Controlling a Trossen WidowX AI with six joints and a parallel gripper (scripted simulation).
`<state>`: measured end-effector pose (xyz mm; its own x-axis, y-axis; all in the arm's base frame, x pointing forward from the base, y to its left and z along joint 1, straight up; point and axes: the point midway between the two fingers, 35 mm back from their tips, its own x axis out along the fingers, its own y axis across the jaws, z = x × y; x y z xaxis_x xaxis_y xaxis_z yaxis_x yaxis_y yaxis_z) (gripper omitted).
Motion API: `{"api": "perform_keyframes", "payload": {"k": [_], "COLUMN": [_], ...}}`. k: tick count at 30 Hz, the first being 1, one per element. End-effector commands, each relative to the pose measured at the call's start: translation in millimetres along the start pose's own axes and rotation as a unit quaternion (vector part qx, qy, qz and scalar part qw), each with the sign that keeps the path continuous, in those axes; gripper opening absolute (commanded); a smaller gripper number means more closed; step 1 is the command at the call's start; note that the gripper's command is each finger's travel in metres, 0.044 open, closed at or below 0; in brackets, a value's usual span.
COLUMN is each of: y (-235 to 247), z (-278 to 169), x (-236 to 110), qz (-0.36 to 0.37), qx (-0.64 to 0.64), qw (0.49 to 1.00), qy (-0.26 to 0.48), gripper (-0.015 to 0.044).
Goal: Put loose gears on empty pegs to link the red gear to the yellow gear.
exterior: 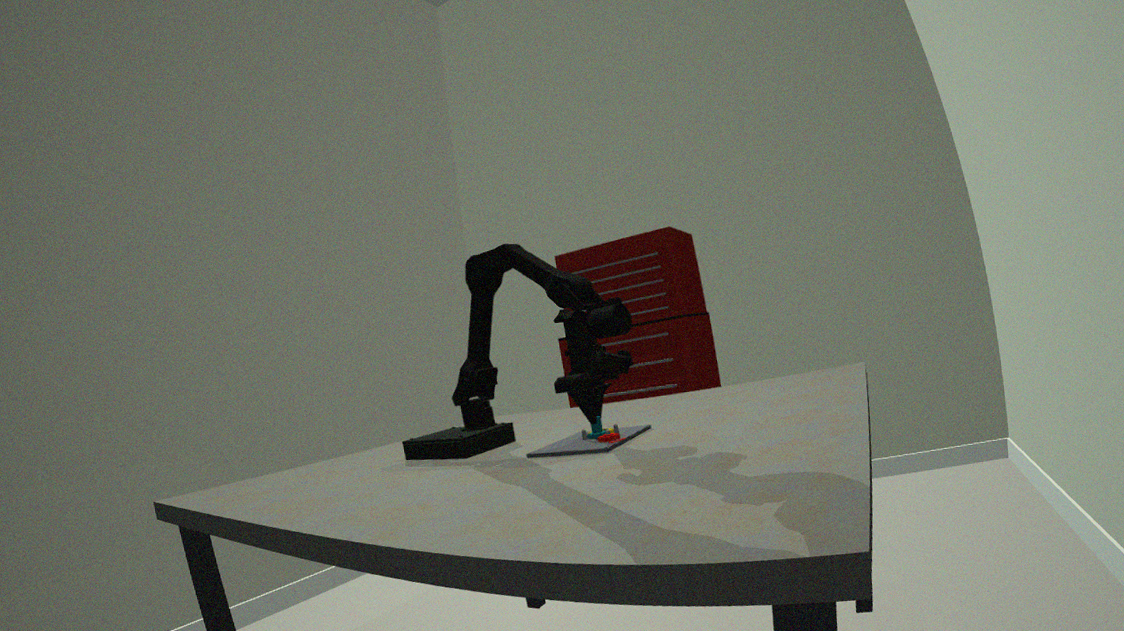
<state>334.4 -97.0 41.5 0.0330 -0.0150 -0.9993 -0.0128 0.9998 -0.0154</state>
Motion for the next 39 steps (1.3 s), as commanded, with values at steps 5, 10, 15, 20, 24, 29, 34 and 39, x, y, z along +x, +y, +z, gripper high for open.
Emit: {"api": "perform_keyframes", "payload": {"k": [5, 10, 15, 20, 24, 29, 34, 39], "y": [-0.9, -0.5, 0.2, 0.2, -0.3, -0.7, -0.5, -0.6], "z": [0.1, 0.6, 0.4, -0.2, -0.5, -0.2, 0.0, 0.9], "x": [2.2, 2.7, 3.3, 3.7, 3.7, 3.8, 1.7, -12.3], "qz": [0.000, 0.000, 0.000, 0.000, 0.000, 0.000, 0.000, 0.000], "qx": [0.107, 0.093, 0.047, -0.020, -0.076, -0.111, -0.071, -0.049], "qw": [0.994, 0.996, 0.999, 1.000, 0.997, 0.994, 0.997, 0.999], "qy": [0.000, 0.000, 0.000, 0.000, 0.000, 0.000, 0.000, 0.000], "gripper": [0.0000, 0.0000, 0.0000, 0.0000, 0.0000, 0.0053, 0.0140, 0.0140]}}
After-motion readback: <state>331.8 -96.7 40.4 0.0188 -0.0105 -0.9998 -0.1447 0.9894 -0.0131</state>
